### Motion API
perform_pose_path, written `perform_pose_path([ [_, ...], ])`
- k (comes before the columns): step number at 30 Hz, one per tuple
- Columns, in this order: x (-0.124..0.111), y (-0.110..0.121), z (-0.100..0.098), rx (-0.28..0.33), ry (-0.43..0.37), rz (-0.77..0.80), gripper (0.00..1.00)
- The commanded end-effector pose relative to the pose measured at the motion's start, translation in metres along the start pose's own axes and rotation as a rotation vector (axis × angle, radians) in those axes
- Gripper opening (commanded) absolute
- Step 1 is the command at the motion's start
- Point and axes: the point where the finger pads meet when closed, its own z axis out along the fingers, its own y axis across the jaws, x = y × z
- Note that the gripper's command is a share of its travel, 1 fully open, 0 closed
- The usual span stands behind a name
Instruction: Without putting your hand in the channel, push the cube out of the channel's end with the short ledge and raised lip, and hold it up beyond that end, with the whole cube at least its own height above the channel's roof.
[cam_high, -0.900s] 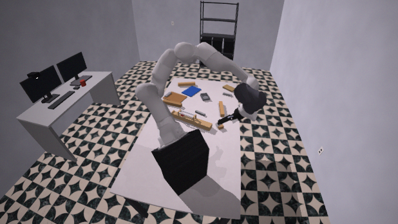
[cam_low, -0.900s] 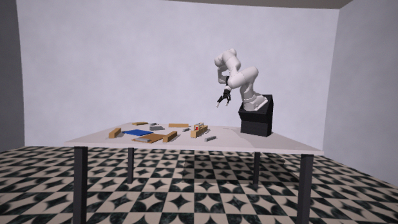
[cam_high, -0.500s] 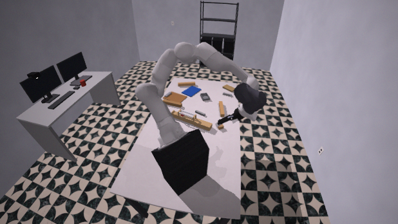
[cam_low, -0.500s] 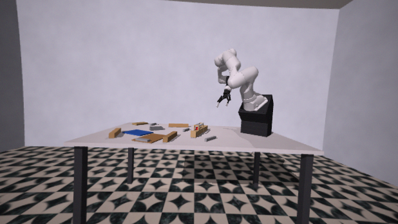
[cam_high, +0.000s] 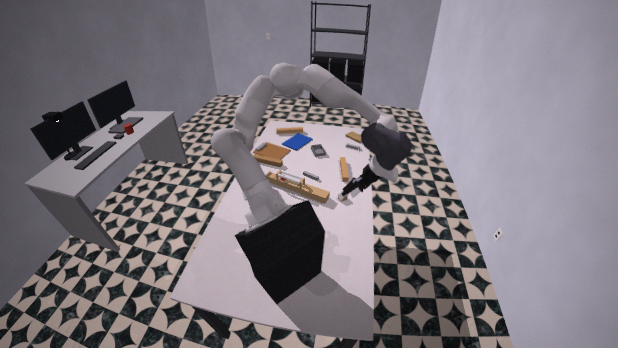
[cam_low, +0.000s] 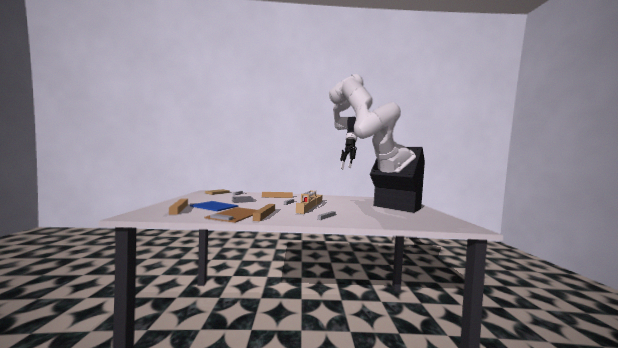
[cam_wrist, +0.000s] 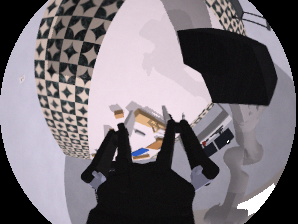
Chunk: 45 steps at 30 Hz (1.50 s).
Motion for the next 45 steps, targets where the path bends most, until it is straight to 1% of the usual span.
perform_pose_path([
  [1,0.014,-0.002,-0.005,-0.048,0.171,-0.046,0.00],
  [2,0.020,-0.003,-0.010,-0.077,0.257,-0.072,0.00],
  [4,0.020,-0.003,-0.010,-0.077,0.257,-0.072,0.00],
  [5,0.025,-0.006,-0.018,-0.107,0.355,-0.107,0.00],
  [25,0.025,-0.006,-0.018,-0.107,0.355,-0.107,0.00],
  [26,0.029,-0.011,-0.029,-0.136,0.464,-0.152,0.00],
  [42,0.029,-0.011,-0.029,-0.136,0.464,-0.152,0.00],
  [43,0.030,-0.020,-0.042,-0.163,0.581,-0.209,0.00],
  [45,0.030,-0.020,-0.042,-0.163,0.581,-0.209,0.00],
])
